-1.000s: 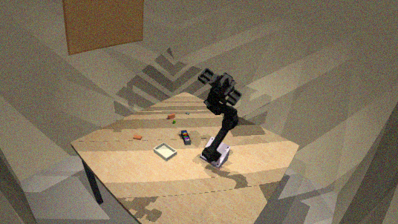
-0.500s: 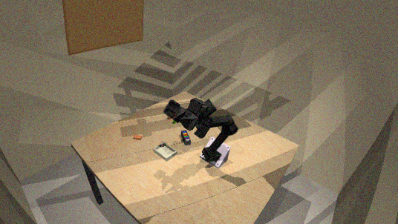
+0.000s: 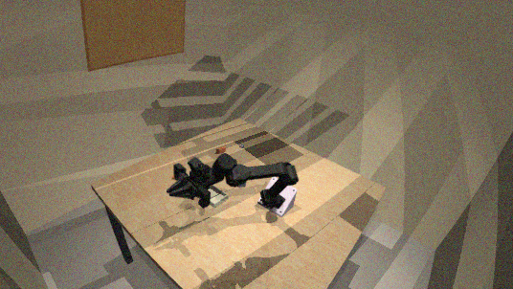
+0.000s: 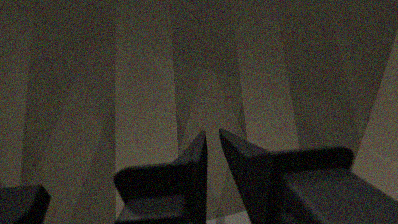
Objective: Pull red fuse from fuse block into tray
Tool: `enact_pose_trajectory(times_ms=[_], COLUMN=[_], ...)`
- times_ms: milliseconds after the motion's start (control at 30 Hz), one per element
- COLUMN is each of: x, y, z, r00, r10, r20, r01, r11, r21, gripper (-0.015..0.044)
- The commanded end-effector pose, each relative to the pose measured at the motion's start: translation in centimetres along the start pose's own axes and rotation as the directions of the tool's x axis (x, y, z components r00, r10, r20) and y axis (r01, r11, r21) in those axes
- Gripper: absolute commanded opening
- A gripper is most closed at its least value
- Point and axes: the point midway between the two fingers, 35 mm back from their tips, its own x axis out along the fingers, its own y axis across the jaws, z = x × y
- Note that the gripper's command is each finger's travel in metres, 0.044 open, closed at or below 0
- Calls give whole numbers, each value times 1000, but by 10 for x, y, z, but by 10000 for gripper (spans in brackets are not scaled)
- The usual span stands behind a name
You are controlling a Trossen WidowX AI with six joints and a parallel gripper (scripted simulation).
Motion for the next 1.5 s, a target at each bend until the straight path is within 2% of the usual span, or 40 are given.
enact_pose_trajectory(times_ms=[0, 200, 433, 667, 867, 1000, 1133, 1333, 1467], x=[9, -1, -40, -104, -177, -232, -291, -364, -417], y=[-57, -132, -219, -297, -349, -375, -392, -401, -396], z=[-50, -106, -162, -203, -231, -246, -256, -265, -271], r00=[979, 896, 727, 507, 295, 153, 23, -113, -189], r10=[-143, -319, -492, -610, -648, -636, -606, -542, -454], r20=[-144, -310, -478, -609, -702, -756, -795, -833, -871], r01=[153, 367, 616, 833, 955, 978, 940, 810, 645], r11=[986, 924, 775, 529, 227, -14, -258, -535, -726], r21=[65, 110, 139, 164, 192, 209, 223, 239, 239], gripper=[69, 69, 69, 69, 69, 69, 69, 69, 69])
